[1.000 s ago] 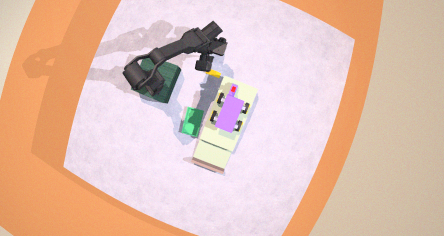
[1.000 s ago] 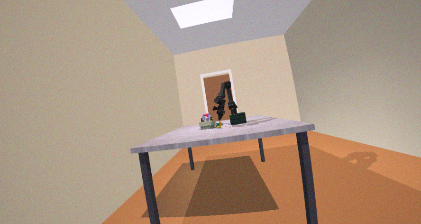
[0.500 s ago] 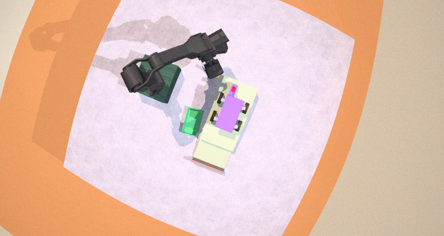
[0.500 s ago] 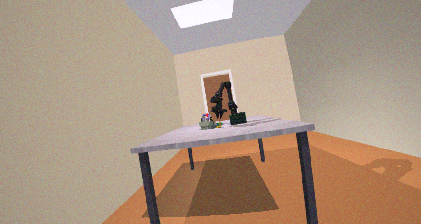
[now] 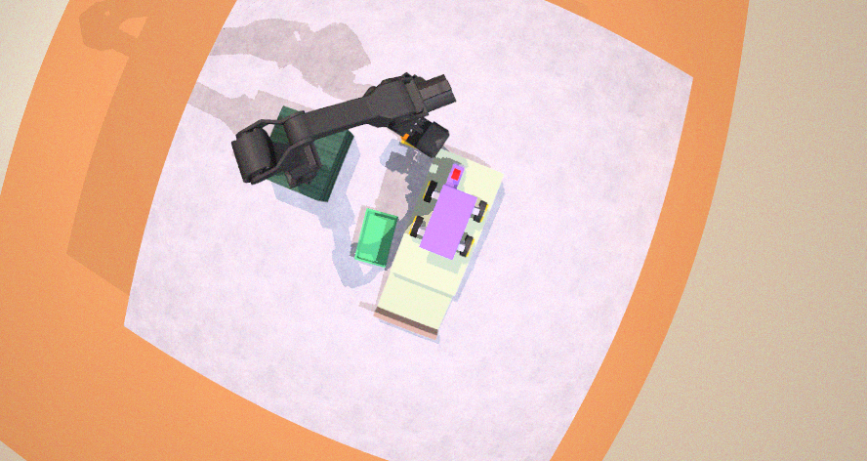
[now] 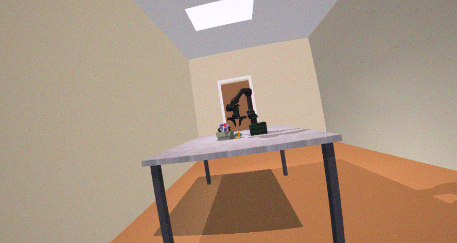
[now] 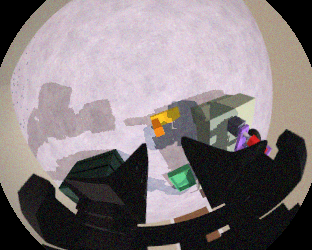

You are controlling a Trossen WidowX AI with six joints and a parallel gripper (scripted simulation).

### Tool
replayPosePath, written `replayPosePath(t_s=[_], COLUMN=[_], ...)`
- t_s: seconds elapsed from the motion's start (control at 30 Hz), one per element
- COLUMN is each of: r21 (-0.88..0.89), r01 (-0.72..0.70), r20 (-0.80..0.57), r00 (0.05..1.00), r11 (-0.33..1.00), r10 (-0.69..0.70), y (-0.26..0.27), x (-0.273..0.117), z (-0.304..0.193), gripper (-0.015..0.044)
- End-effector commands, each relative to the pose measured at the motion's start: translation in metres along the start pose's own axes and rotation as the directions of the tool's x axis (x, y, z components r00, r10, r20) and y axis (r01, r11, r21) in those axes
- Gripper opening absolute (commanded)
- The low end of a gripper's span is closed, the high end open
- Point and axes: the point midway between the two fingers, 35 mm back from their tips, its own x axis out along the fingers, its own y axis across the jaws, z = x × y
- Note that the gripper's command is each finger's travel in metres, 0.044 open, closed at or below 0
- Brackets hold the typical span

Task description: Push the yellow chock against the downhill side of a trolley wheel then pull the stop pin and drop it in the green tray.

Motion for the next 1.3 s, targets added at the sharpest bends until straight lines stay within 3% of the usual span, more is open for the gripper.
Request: replayPosePath(t_s=[0.0,0.3,0.77,1.27], r21=[-0.203,-0.203,-0.203,-0.203], r01=[-0.040,-0.040,-0.040,-0.040], r20=[0.004,0.004,0.004,0.004], r00=[0.999,0.999,0.999,0.999], r11=[0.978,0.978,0.978,0.978], r10=[0.041,0.041,0.041,0.041], y=[-0.003,-0.003,-0.002,-0.002], x=[-0.013,-0.012,0.030,0.047], z=[-0.008,-0.008,-0.008,-0.007], gripper=[0.0190,0.0190,0.0190,0.0190])
